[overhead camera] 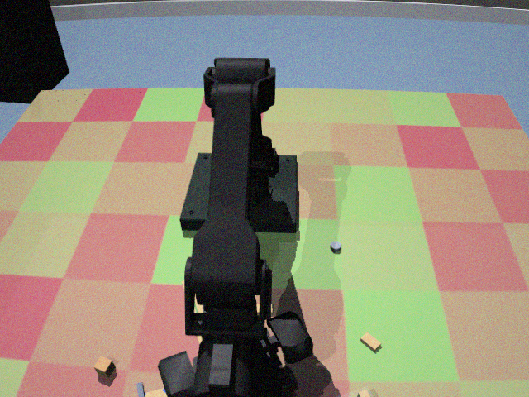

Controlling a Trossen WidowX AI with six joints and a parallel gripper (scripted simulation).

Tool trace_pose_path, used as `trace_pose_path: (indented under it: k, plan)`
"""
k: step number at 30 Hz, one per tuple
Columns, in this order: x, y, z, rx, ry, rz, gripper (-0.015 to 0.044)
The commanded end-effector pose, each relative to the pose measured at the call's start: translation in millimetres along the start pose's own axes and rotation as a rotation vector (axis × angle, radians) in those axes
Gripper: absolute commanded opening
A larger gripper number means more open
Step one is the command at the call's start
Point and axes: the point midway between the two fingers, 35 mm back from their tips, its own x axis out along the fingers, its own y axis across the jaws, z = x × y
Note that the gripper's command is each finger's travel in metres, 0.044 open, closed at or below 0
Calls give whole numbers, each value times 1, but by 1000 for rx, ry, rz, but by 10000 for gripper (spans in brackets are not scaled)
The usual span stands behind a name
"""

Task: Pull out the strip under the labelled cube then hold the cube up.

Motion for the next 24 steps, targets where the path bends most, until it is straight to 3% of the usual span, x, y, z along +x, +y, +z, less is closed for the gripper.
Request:
trace_pose_path:
  k: [1, 24]
  plan:
    - [-14, 7, -14, 0, -6, 1, 0]
    - [-26, 36, -76, 1, 0, 6, 0]
